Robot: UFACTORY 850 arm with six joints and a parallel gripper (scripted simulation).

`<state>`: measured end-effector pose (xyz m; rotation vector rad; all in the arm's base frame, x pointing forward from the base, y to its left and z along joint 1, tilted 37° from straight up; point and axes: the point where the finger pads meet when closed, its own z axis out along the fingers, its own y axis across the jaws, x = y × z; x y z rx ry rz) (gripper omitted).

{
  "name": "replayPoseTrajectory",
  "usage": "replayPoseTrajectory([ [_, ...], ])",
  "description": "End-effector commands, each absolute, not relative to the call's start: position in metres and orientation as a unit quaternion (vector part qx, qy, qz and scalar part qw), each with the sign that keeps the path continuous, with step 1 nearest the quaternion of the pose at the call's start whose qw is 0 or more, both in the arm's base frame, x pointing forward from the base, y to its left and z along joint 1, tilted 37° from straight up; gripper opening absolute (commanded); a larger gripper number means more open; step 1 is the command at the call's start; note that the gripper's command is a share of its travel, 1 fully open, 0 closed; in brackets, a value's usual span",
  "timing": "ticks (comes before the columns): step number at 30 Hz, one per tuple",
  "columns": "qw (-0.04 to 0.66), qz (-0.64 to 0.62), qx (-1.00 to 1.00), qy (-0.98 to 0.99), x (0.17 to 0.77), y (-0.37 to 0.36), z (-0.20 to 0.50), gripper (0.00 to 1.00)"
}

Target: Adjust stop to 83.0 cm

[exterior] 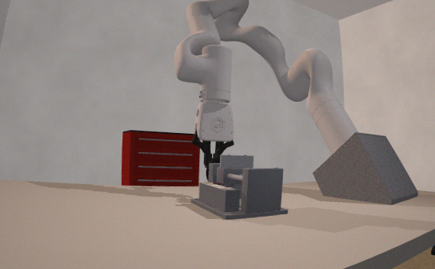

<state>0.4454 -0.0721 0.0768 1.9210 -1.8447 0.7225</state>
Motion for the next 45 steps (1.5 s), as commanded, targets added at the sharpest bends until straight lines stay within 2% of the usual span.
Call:
replayPoseTrajectory([
  [1,0.190,0.257,0.684,-0.656,0.438,-0.071,0.078,0.06],
  [45,0.190,0.257,0.684,-0.656,0.415,-0.079,0.067,0.06],
])
